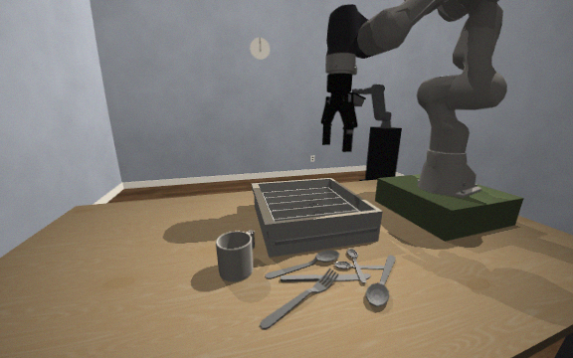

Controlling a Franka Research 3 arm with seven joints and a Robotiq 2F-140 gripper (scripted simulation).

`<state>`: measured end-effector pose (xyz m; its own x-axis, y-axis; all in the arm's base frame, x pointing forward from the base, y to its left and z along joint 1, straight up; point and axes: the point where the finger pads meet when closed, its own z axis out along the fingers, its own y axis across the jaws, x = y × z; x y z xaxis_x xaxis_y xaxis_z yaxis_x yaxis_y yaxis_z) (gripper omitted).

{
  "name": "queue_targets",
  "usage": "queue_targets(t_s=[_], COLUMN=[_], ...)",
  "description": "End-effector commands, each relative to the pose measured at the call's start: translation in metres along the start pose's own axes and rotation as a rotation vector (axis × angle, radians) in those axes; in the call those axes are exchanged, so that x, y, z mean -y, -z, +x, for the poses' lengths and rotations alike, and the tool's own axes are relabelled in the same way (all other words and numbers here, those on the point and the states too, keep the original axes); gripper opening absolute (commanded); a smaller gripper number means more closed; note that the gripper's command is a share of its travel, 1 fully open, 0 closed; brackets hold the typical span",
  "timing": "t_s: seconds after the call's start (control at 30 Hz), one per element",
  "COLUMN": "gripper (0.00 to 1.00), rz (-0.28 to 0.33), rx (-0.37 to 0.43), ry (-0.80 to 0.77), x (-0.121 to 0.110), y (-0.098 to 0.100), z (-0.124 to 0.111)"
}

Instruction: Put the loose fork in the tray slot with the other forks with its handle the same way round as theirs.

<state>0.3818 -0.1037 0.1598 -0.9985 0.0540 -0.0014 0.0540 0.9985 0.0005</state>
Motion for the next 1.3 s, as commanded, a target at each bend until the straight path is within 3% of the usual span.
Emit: queue_targets(t_s=[0.0,1.27], gripper=[1.00,1.00], rz=[-0.002,0.005], rx=[-0.003,-0.014], ry=[0.139,0.825], x=[-0.005,-0.042], y=[0.001,0.004], z=[-0.011,-0.077])
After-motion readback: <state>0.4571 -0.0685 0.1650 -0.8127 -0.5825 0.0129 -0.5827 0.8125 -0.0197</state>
